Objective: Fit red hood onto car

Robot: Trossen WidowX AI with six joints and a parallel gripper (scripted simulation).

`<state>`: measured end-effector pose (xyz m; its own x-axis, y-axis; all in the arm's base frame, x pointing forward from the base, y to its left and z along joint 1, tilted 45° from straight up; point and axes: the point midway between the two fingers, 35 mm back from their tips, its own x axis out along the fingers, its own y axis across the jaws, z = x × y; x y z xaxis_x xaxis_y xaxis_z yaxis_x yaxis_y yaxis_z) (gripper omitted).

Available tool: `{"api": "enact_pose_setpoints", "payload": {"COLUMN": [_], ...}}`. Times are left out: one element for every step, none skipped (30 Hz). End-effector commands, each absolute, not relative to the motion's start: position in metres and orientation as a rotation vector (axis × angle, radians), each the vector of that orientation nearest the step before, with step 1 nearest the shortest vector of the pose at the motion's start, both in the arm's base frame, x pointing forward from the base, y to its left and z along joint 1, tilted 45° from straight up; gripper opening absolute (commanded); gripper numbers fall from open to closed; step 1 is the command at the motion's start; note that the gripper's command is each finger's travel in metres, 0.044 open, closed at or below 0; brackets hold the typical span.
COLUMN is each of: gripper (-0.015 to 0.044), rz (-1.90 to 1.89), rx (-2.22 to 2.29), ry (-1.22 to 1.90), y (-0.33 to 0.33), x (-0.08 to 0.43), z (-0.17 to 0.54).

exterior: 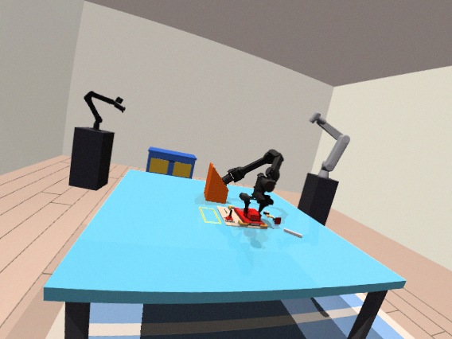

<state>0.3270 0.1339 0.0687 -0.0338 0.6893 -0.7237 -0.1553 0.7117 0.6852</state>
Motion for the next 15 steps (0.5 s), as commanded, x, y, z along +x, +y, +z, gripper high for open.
{"api": "enact_pose_setpoints", "payload": {"gripper": [0.0, 0.0, 0.0, 0.0, 0.0, 0.0, 0.0, 0.0, 0.0, 0.0, 0.0, 0.0, 0.0, 0.0, 0.0], "rz": [0.719, 0.719, 0.719, 0.719, 0.719, 0.719, 0.72, 0.72, 0.72, 0.72, 0.72, 0.72, 0.72, 0.72, 0.72], "rx": [0.473, 0.473, 0.473, 0.473, 0.473, 0.473, 0.473, 0.473, 0.473, 0.473, 0.473, 0.473, 0.473, 0.473, 0.473], "ry": [1.46, 1.46, 1.46, 1.46, 1.46, 1.46, 1.46, 1.46, 1.46, 1.46, 1.46, 1.46, 1.46, 1.46, 1.46], "y": [0.1356, 0.1359, 0.1362, 0.1365, 0.1368, 0.1371, 0.1374, 0.1377, 0.138, 0.1382, 0.1385, 0.1388, 0.1391, 0.1394, 0.1397], "x": [0.3262, 0.3262, 0.3262, 0.3262, 0.3262, 0.3262, 0.3262, 0.3262, 0.3262, 0.3262, 0.3262, 0.3261, 0.3261, 0.3261, 0.3261], "z": [0.067, 0.0668, 0.0665, 0.0662, 0.0659, 0.0656, 0.0653, 0.0651, 0.0648, 0.0645, 0.0642, 0.0639, 0.0637, 0.0634, 0.0631]}}
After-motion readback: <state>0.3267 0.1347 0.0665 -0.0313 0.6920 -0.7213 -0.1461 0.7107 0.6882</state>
